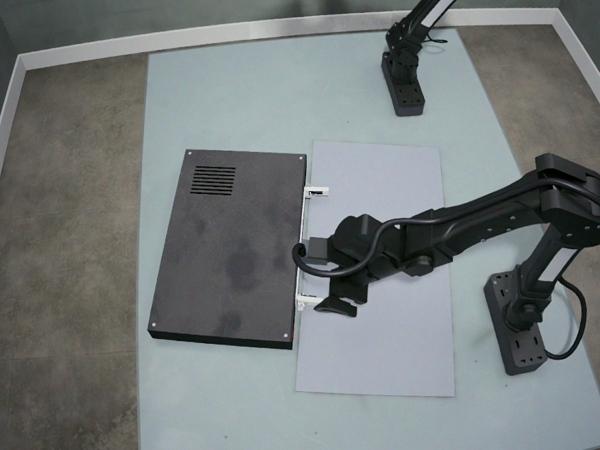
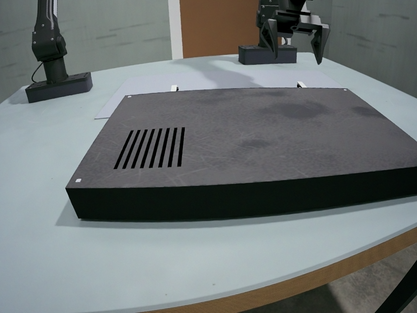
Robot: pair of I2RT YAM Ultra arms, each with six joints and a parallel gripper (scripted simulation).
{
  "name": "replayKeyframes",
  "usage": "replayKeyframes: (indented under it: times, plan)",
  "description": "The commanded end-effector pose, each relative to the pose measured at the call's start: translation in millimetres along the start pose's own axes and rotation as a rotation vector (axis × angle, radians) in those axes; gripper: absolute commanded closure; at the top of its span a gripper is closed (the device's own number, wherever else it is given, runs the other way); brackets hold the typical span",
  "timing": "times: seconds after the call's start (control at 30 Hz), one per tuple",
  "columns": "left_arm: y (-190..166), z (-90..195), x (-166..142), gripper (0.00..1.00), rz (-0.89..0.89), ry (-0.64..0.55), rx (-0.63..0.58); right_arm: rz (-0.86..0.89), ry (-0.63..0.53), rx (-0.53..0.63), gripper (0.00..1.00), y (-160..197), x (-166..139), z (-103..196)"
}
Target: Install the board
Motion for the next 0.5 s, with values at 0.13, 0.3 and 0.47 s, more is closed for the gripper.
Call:
replayKeyframes:
  times: [0.13, 0.3, 0.47]
  plan:
    - [1.7, 4.4, 8.5, 0.0, 0.0, -0.044, 0.003, 0.001, 0.0, 0.002, 0.36, -1.6, -2.8, -0.9]
    - [1.7, 4.4, 8.5, 0.0, 0.0, -0.044, 0.003, 0.001, 0.0, 0.002, 0.36, -1.6, -2.8, -0.9]
    - [1.7, 4.4, 8.5, 0.0, 0.0, -0.044, 0.003, 0.001, 0.0, 0.002, 0.36, -1.6, -2.8, -0.9]
Point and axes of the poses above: on each arm, the point where the finger pads meet when closed, its own z axis back along the fingers, its own y axis across the jaws, x = y × z, the point moved 9 cm from there along z, back along the fingers, and after that the axes turned 8 degrees about -z, right-handed, at the moved point
